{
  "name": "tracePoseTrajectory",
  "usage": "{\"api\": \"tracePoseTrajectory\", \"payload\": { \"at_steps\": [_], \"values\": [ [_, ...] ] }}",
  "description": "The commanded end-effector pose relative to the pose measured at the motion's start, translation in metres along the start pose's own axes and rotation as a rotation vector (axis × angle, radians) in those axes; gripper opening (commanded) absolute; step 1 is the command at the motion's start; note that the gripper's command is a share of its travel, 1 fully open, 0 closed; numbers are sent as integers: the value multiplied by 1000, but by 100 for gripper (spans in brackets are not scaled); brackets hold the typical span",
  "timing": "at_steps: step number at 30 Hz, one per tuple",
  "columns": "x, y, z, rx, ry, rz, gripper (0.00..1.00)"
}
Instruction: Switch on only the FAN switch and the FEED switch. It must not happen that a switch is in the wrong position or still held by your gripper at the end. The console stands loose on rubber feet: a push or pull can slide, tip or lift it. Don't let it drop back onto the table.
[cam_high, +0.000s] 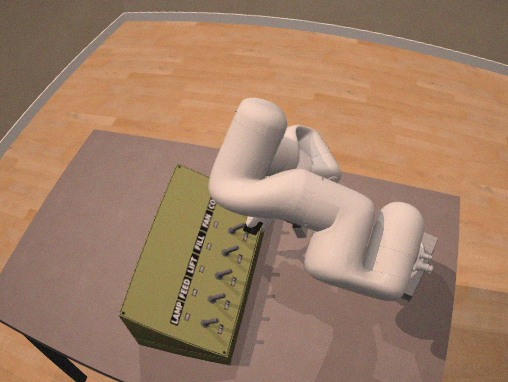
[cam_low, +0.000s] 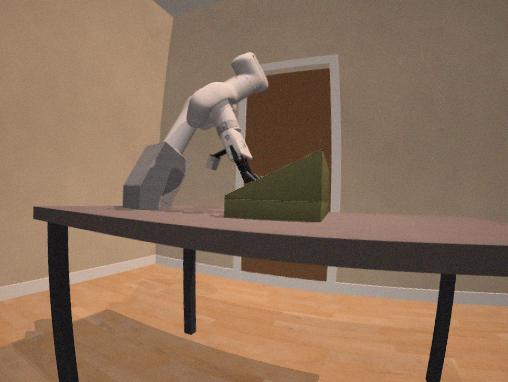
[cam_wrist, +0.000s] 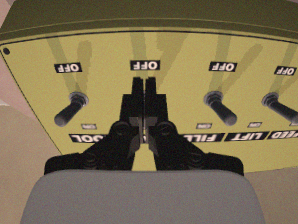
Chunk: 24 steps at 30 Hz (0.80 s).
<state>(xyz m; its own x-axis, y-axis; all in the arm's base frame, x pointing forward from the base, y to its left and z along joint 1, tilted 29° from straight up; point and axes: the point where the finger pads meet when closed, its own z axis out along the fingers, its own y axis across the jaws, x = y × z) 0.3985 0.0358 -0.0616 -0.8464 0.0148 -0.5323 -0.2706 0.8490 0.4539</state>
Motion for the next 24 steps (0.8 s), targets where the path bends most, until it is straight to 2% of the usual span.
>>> {"api": "tracePoseTrajectory", "payload": {
  "at_steps": [1, 24],
  "values": [
    [-5, -1, -1, 2, -5, -2, 0],
    [-20, -1, -1, 2, -5, -2, 0]
  ]
}}
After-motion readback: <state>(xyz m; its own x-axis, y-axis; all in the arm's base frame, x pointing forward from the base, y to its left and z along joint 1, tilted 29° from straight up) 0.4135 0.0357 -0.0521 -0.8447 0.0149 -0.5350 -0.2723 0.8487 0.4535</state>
